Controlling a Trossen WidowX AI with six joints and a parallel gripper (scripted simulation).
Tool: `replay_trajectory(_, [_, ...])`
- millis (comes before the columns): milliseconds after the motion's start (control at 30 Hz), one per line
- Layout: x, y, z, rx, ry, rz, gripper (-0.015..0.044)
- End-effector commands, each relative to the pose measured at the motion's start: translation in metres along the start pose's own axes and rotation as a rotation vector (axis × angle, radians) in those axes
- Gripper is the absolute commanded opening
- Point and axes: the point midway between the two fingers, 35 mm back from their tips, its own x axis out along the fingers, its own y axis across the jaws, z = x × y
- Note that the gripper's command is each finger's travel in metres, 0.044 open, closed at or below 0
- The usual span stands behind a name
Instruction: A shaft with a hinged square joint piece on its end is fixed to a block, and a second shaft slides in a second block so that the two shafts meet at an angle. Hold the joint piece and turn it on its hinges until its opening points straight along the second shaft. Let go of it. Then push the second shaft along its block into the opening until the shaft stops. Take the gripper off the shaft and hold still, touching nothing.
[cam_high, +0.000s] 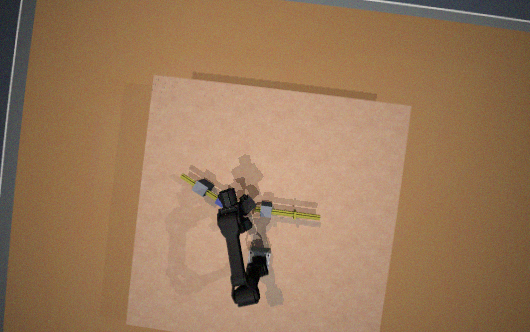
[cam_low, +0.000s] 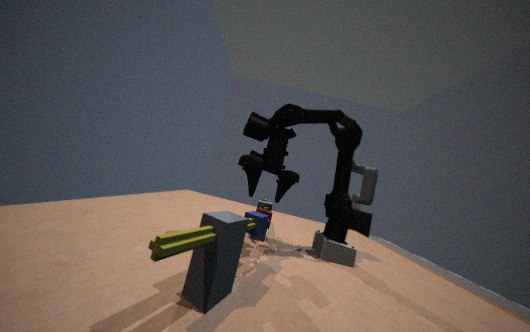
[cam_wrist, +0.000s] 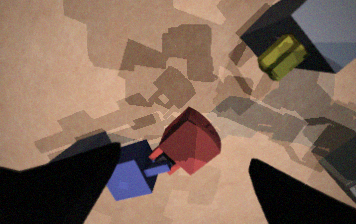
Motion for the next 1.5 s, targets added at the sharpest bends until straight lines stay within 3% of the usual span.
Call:
replay_trajectory(0, [-0.01, 0.001, -0.001, -0.109, -0.011, -0.006, 0.044])
replay_trajectory(800, [-0.079, -0.003, -0.01, -0.908, -0.036, -0.081, 0.044])
replay_trajectory(1067, [-0.077, -0.003, -0.009, -0.876, -0.028, -0.072, 0.044])
replay_trajectory(1467, [-0.062, -0.016, 0.015, -0.486, 0.071, -0.002, 0.044])
